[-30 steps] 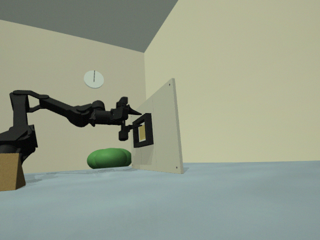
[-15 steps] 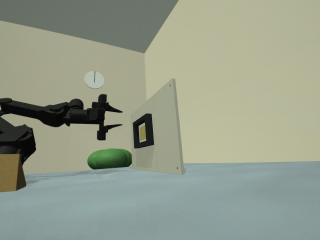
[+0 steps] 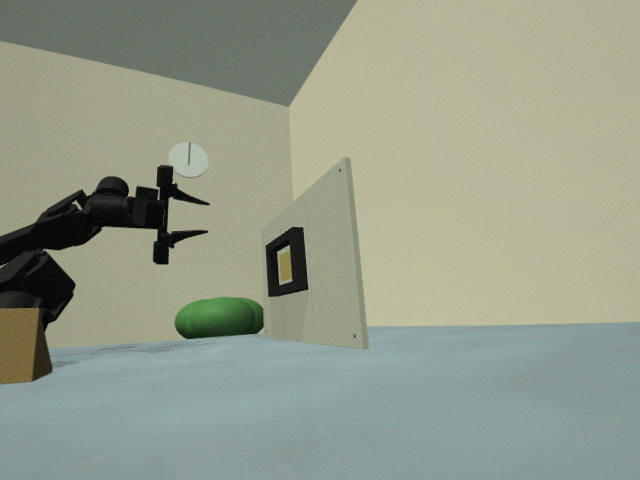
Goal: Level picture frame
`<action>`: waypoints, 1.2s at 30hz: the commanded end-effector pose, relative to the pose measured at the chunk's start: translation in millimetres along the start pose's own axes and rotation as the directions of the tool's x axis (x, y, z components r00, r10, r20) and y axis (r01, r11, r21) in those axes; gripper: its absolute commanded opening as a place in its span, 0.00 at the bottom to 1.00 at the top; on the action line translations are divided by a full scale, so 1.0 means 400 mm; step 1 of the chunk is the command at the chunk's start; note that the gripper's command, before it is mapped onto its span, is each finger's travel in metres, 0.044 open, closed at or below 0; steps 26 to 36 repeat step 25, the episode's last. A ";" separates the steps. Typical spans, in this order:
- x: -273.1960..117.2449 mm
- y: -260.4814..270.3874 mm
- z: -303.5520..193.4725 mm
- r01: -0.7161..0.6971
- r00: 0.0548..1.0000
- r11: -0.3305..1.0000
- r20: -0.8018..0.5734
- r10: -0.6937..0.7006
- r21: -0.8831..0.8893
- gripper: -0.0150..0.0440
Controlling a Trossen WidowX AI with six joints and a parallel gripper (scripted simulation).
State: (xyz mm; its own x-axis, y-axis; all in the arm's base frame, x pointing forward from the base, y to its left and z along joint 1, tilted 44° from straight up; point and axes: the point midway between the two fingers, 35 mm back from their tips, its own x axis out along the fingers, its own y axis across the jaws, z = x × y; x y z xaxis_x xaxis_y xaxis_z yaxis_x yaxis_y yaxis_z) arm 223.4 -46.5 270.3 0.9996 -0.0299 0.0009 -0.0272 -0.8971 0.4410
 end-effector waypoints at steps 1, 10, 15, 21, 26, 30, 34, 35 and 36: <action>-0.043 -0.006 -0.005 0.009 1.000 0.999 -0.002 -0.009 0.048 0.69; -0.043 -0.006 -0.005 0.009 1.000 0.999 -0.002 -0.009 0.048 0.69; -0.043 -0.006 -0.005 0.009 1.000 0.999 -0.002 -0.009 0.048 0.69; -0.043 -0.006 -0.005 0.009 1.000 0.999 -0.002 -0.009 0.048 0.69; -0.043 -0.006 -0.005 0.009 1.000 0.999 -0.002 -0.009 0.048 0.69; -0.043 -0.006 -0.005 0.009 1.000 0.999 -0.002 -0.009 0.048 0.69; -0.043 -0.006 -0.005 0.009 1.000 0.999 -0.002 -0.009 0.048 0.69; -0.043 -0.006 -0.005 0.009 1.000 0.999 -0.002 -0.009 0.048 0.69; -0.043 -0.006 -0.005 0.009 1.000 0.999 -0.002 -0.009 0.048 0.69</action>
